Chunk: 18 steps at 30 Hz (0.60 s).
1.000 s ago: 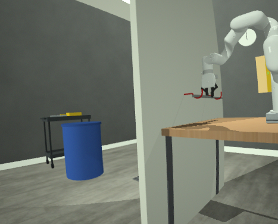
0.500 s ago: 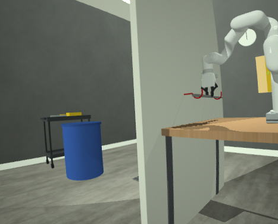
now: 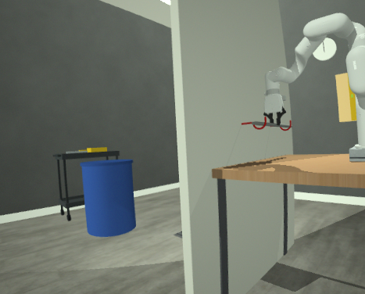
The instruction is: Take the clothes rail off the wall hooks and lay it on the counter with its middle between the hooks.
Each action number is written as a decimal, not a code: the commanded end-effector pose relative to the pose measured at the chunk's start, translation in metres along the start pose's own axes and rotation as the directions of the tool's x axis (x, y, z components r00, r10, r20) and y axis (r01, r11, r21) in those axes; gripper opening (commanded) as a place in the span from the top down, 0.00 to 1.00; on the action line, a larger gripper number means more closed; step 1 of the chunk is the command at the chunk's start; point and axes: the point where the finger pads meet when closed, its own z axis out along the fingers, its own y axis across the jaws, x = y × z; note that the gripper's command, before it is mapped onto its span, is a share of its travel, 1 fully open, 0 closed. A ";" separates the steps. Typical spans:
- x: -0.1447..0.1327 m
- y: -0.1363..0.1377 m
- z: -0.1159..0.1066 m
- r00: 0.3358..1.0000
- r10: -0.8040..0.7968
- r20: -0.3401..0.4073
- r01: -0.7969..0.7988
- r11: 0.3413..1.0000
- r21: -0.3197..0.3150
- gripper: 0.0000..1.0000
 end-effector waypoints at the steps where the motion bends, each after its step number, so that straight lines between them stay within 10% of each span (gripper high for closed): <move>1: 0.000 -0.001 -0.005 1.000 0.000 -0.001 0.000 1.000 0.005 1.00; 18: 0.000 -0.001 -0.015 1.000 0.000 -0.001 0.000 1.000 0.005 1.00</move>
